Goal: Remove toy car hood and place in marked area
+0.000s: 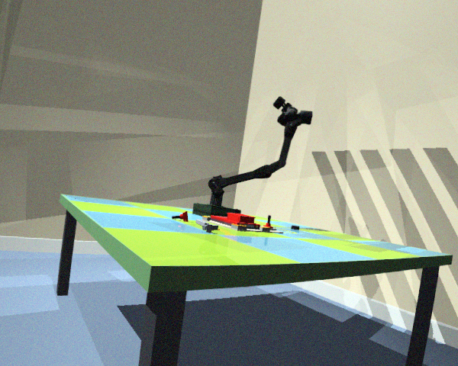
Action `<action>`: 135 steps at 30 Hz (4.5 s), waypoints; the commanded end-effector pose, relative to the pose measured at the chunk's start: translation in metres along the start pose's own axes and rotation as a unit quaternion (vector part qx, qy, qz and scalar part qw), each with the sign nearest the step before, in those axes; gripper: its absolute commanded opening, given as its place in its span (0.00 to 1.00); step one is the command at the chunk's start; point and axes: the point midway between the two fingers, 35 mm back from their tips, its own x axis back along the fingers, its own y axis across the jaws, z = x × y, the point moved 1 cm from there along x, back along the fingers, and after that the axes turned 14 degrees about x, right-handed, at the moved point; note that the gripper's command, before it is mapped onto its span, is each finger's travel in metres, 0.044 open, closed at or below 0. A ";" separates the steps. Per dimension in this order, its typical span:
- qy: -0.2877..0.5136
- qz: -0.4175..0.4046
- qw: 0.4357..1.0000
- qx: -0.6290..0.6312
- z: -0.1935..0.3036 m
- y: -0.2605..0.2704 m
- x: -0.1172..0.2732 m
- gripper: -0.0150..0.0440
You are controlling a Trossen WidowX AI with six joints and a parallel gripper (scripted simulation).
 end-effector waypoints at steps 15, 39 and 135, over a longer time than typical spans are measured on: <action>0.056 0.111 0.979 0.162 0.001 -0.091 -0.028 0.92; 0.229 0.364 0.816 0.386 -0.014 -0.324 -0.020 1.00; 0.925 -0.097 -0.346 -0.124 -0.179 -0.190 0.633 1.00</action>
